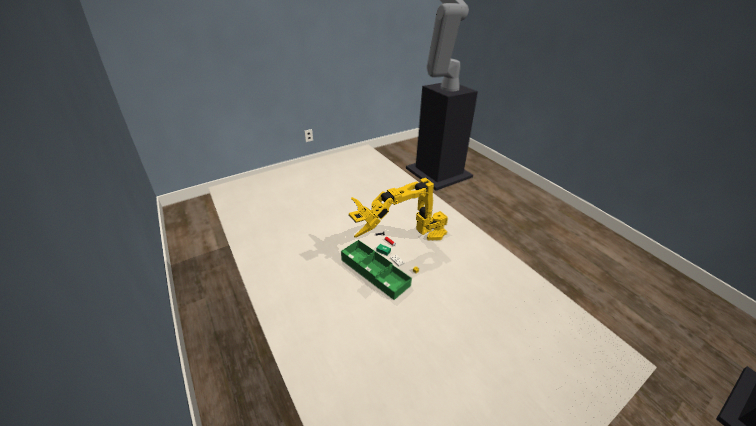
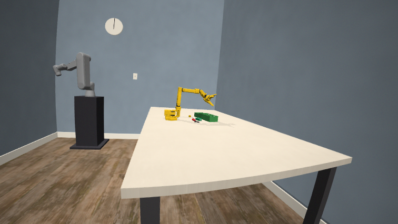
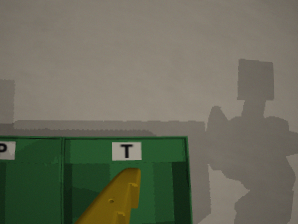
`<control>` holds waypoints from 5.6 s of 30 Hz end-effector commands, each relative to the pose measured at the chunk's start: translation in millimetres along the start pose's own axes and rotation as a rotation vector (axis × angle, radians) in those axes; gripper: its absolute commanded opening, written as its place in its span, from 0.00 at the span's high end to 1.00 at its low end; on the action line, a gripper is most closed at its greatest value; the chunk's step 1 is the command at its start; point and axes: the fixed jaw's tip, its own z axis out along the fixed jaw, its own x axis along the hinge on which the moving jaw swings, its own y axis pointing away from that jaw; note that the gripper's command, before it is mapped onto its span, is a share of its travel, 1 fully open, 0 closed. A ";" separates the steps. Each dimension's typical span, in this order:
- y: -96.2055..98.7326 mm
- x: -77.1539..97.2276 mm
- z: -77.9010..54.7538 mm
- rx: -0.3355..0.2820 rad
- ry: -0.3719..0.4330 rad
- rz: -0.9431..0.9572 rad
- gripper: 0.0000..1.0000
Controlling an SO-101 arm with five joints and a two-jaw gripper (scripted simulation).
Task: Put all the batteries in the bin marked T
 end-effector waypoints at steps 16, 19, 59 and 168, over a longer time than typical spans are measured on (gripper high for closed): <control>1.5 -4.6 5.7 -0.003 -0.014 -0.012 0.00; 3.9 4.1 13.4 -0.014 0.025 -0.012 0.00; 11.1 29.7 32.1 -0.044 0.132 -0.013 0.00; 89.8 20.2 14.1 -0.208 0.340 0.102 0.00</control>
